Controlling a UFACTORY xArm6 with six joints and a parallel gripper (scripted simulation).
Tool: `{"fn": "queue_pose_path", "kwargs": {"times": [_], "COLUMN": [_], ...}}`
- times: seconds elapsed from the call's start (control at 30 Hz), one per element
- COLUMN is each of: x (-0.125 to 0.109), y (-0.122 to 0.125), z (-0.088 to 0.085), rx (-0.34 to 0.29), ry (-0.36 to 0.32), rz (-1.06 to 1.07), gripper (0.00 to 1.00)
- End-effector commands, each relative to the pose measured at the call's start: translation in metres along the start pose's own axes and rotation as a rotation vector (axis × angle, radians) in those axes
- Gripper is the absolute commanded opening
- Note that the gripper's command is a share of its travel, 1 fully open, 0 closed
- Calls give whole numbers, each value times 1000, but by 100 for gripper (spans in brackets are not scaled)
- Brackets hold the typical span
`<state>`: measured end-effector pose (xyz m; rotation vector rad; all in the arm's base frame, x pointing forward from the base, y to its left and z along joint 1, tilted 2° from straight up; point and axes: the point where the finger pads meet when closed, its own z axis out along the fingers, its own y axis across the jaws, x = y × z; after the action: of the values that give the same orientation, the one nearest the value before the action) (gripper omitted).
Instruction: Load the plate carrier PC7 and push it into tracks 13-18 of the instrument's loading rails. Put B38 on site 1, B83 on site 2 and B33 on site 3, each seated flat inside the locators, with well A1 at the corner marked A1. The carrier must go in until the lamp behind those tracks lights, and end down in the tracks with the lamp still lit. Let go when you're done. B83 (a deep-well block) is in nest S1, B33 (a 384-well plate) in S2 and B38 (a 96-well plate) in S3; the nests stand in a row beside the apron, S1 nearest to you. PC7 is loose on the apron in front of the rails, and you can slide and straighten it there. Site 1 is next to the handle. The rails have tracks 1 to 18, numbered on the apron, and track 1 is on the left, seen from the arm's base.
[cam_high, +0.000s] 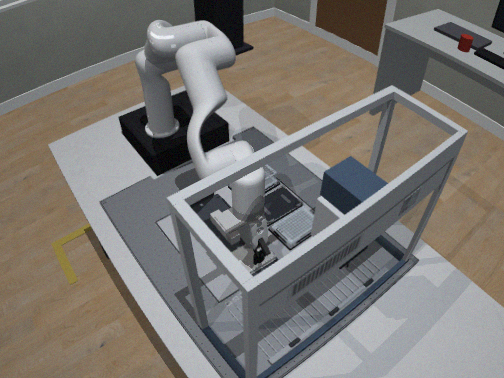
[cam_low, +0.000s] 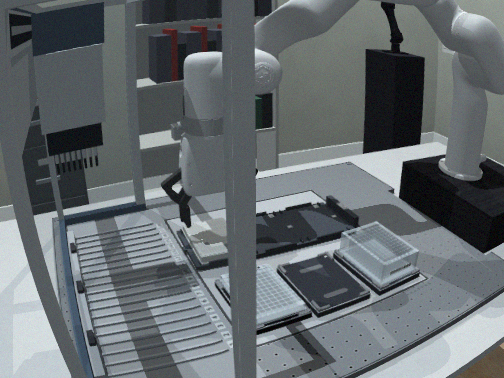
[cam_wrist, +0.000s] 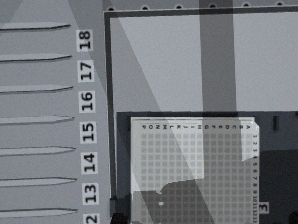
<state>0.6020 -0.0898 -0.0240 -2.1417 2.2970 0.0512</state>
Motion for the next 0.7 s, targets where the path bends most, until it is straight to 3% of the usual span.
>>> {"fn": "queue_pose_path", "kwargs": {"times": [0.0, 0.67], "x": [0, 0], "y": [-2, -2], "z": [-10, -38], "rx": [6, 6], "ry": [1, 1], "rz": [0, 0], "gripper": [100, 100]}}
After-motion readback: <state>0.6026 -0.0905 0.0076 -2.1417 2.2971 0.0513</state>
